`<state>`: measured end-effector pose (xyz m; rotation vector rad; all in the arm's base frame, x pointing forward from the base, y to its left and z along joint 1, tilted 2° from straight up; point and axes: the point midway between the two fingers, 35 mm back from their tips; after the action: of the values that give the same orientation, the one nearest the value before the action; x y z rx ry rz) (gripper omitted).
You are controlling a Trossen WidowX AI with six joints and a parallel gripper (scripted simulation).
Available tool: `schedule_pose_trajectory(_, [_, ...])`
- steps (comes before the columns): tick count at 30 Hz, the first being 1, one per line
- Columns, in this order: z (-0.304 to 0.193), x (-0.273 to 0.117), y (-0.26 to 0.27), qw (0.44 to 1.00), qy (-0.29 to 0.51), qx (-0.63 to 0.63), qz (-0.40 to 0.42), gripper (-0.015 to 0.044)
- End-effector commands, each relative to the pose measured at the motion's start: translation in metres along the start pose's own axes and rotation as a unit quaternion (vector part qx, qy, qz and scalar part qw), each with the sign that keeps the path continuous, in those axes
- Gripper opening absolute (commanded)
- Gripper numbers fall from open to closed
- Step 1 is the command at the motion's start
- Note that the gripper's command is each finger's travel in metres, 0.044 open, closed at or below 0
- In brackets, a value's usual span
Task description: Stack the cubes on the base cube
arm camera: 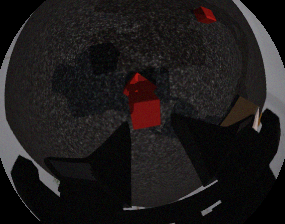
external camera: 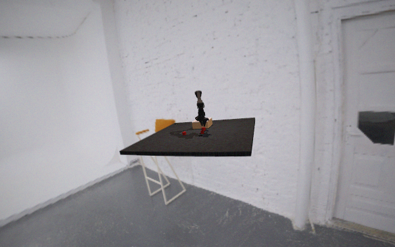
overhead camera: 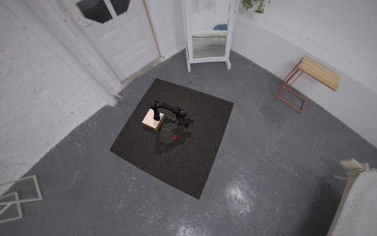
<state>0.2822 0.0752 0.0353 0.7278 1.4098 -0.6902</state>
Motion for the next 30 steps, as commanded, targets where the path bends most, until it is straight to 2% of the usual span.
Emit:
schedule_pose_trajectory(1, [0.005,-0.001,-0.001,1.0,0.0,-0.002,0.0,0.0258])
schedule_pose_trajectory(13, [0.098,-0.02,-0.036,0.999,-0.004,-0.034,-0.001,0.0265])
schedule_pose_trajectory(24, [0.172,-0.041,-0.099,0.998,-0.009,-0.065,-0.003,0.0265])
schedule_pose_trajectory(30, [0.197,-0.049,-0.133,0.997,-0.011,-0.077,-0.005,0.0265])
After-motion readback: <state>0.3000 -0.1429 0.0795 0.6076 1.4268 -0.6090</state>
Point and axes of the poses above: the point midway between the two fingers, 35 mm back from their tips, its own x axis out along the fingers, its own y axis across the jaws, z = x × y, and after that the axes turned 7 degrees about x, right-handed
